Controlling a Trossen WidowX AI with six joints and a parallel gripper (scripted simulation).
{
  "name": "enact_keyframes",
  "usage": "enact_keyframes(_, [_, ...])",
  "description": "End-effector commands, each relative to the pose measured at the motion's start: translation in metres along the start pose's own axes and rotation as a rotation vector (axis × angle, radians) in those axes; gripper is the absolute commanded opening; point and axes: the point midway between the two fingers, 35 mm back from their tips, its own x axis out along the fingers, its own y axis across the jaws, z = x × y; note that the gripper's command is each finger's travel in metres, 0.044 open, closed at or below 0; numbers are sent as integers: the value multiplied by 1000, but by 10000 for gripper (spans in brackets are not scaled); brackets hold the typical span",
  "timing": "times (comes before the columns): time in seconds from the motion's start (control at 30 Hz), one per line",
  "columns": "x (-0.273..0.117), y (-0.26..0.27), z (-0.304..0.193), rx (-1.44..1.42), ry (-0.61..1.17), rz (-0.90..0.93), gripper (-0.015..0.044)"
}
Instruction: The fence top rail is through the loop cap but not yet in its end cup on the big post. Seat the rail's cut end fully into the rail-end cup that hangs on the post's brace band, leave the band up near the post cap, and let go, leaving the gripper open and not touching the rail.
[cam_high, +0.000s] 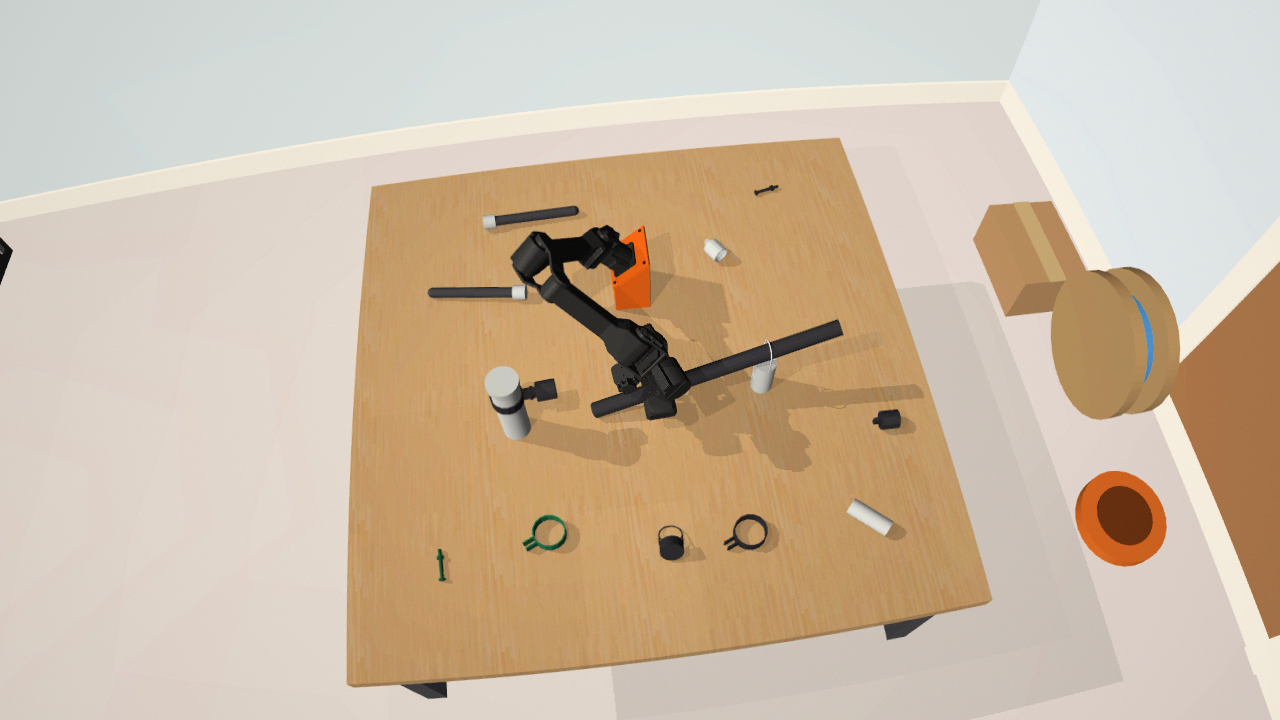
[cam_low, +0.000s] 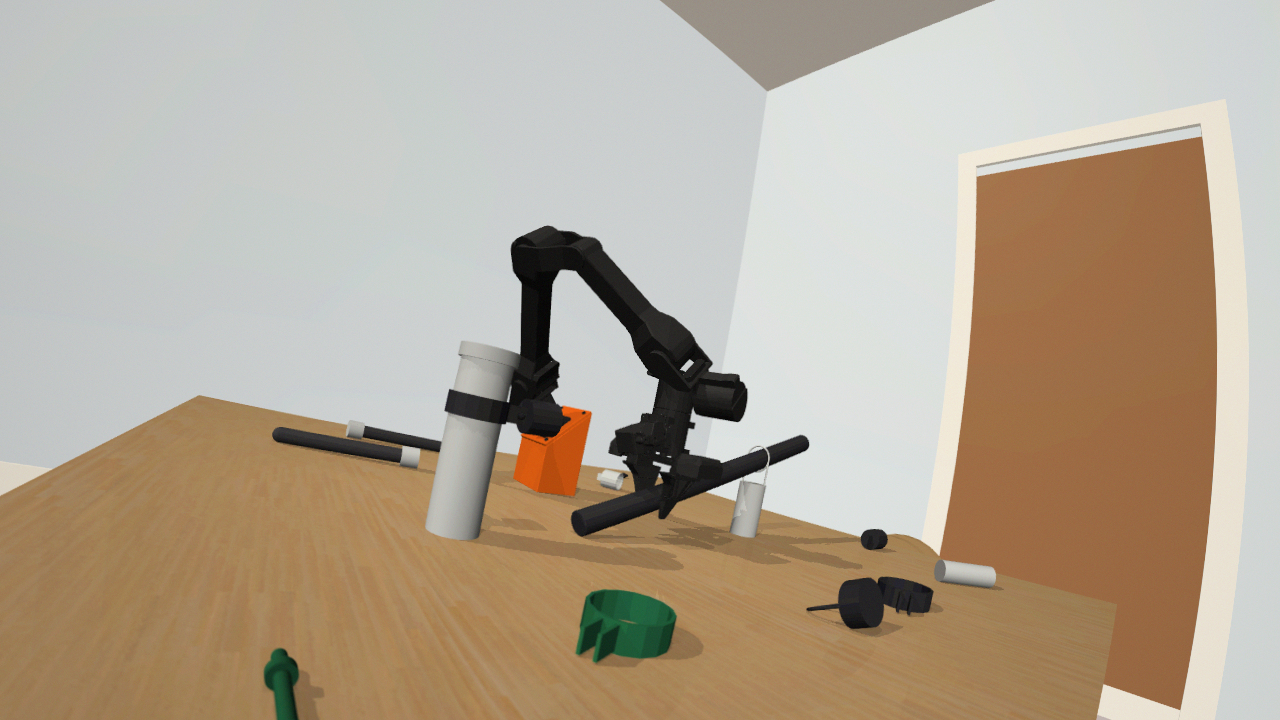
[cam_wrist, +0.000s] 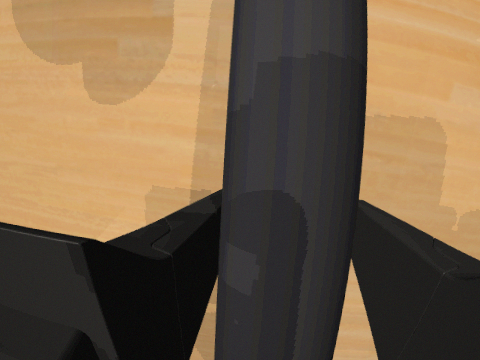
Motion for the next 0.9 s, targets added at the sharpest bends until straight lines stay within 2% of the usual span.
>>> enact_keyframes(0.0, [0, 0, 0, -6, -3, 1, 157])
enact_keyframes(0.17, [0, 0, 0, -6, -3, 1, 124])
enact_keyframes(0.33, [-5, 1, 0, -6, -3, 1, 0])
enact_keyframes(0.53, [-13, 1, 5, -5, -39, -9, 0])
enact_keyframes(0.87, [-51, 2, 27, -2, -195, -19, 0])
